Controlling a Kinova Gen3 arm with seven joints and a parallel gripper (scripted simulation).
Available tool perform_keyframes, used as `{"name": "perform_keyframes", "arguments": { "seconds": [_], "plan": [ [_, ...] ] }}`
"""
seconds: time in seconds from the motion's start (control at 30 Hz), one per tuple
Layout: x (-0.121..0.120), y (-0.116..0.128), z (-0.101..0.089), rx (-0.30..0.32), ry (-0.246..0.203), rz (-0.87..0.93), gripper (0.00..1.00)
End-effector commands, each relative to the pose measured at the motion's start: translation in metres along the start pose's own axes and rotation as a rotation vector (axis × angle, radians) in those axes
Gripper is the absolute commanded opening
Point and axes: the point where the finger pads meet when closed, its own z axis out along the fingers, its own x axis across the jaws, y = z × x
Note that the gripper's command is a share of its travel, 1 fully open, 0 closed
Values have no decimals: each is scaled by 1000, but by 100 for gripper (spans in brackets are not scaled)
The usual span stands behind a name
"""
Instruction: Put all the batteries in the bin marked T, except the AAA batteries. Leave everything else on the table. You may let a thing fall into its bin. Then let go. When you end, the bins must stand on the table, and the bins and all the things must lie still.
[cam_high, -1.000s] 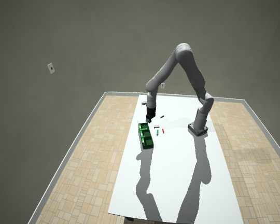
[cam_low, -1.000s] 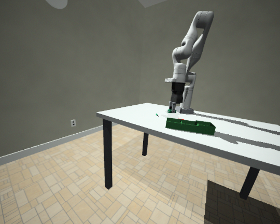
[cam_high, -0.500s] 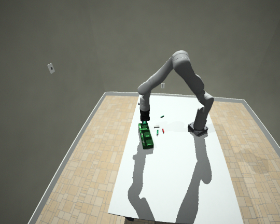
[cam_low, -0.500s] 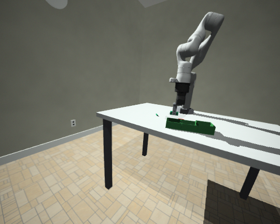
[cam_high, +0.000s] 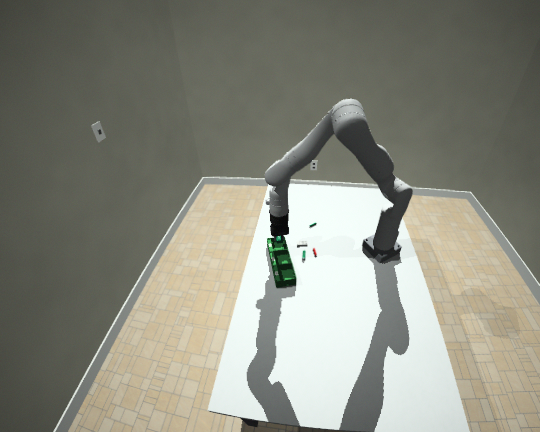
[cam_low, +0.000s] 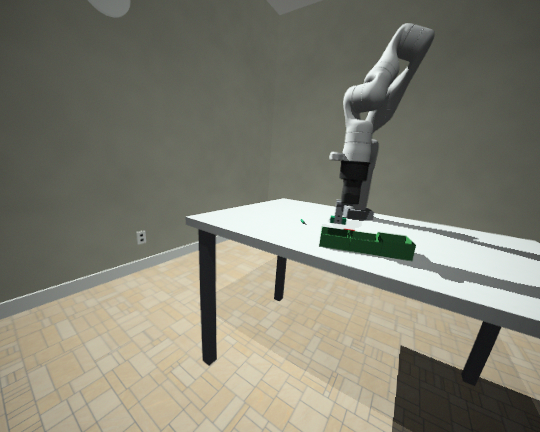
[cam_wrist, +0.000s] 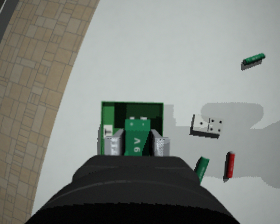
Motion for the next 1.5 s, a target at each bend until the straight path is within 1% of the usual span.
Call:
{"name": "perform_keyframes", "arguments": {
  "seconds": [0.0, 0.23, 0.3, 0.8, 0.87, 1.03, 1.47],
  "plan": [
    [0, -1, -1, 0, -2, 1, 50],
    [0, -1, 11, 0, -2, 1, 50],
    [0, -1, 11, 0, -2, 1, 50],
    [0, -1, 41, 0, -2, 1, 50],
    [0, -1, 41, 0, -2, 1, 50],
    [0, -2, 51, 0, -2, 1, 50],
    [0, -3, 51, 0, -2, 1, 50]
  ]
}}
